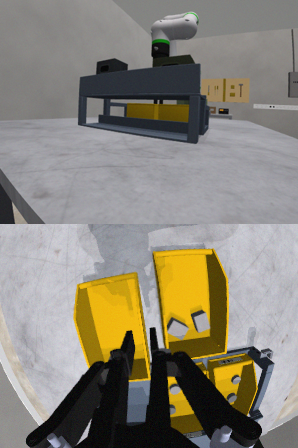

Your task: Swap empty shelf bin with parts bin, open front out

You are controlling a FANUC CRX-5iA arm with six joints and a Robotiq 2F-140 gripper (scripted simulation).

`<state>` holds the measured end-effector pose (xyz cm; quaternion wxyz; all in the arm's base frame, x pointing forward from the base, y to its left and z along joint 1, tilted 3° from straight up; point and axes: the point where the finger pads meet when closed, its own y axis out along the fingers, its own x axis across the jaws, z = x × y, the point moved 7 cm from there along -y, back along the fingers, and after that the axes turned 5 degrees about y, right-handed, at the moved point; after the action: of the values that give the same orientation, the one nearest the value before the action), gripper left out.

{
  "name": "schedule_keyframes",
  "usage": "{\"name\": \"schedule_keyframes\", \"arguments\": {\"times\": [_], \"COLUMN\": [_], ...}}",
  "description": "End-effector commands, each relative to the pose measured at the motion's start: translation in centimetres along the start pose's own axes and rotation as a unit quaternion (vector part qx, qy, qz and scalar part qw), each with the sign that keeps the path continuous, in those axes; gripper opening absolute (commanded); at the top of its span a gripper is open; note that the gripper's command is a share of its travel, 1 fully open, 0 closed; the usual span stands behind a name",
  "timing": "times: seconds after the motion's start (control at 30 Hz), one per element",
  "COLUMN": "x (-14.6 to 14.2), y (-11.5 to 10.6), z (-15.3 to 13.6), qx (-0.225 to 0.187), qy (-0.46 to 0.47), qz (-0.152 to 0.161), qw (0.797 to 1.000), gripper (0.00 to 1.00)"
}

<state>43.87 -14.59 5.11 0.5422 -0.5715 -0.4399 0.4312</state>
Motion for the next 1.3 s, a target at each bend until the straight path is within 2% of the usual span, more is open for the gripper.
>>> {"name": "schedule_keyframes", "arguments": {"times": [0.0, 0.73, 1.27], "x": [0.0, 0.0, 0.0], "y": [-0.1, 0.1, 1.6], "z": [-0.1, -0.1, -0.1], "qx": [-0.001, -0.001, -0.001], "qy": [0.0, 0.0, 0.0], "qz": [0.0, 0.0, 0.0], "qw": [1.0, 1.0, 1.0], "gripper": [0.24, 0.24, 0.24]}}
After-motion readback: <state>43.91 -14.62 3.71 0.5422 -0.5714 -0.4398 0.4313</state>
